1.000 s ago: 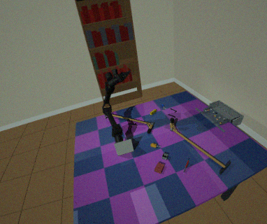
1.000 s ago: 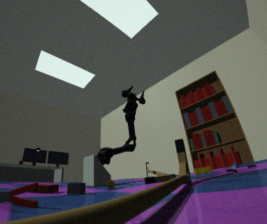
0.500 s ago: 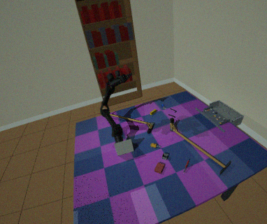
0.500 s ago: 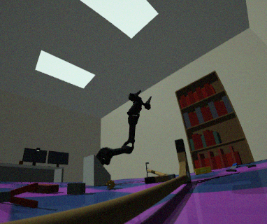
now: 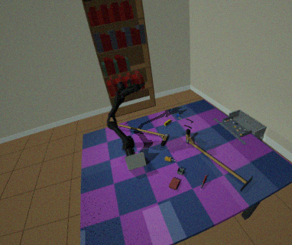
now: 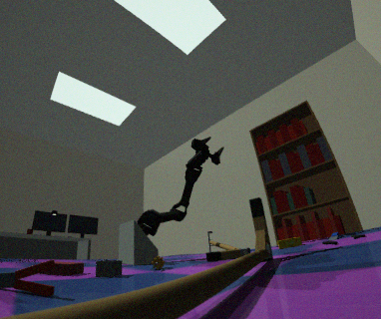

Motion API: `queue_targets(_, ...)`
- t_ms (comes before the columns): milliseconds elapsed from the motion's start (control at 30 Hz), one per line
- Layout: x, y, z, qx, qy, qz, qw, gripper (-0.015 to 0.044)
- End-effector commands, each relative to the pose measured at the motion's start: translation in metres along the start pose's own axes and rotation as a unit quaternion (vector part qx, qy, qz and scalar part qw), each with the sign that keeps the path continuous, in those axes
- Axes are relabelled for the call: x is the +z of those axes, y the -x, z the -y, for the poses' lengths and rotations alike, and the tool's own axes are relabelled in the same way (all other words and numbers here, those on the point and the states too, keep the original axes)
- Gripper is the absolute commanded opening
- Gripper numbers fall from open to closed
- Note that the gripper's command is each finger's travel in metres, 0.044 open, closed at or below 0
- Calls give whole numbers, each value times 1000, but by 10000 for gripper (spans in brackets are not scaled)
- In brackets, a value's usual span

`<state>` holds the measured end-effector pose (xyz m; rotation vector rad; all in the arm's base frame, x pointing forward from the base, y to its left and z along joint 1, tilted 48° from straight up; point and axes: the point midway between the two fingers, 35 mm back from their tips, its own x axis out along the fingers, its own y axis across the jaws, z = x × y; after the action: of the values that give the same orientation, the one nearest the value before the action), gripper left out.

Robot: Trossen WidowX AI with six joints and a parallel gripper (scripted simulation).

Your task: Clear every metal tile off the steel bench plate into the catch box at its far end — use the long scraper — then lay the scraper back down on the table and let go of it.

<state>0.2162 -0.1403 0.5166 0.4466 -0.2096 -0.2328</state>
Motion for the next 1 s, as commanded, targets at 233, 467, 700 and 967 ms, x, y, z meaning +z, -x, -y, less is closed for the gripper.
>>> queue_targets(233,-12,11,-39,47,11,-19,999,440)
queue_targets(467,-20,21,-62,78,16,-31,996,440)
queue_targets(700,-27,34,-83,110,22,-42,993,440)
queue_targets(967,-34,51,-105,146,27,-54,987,440)
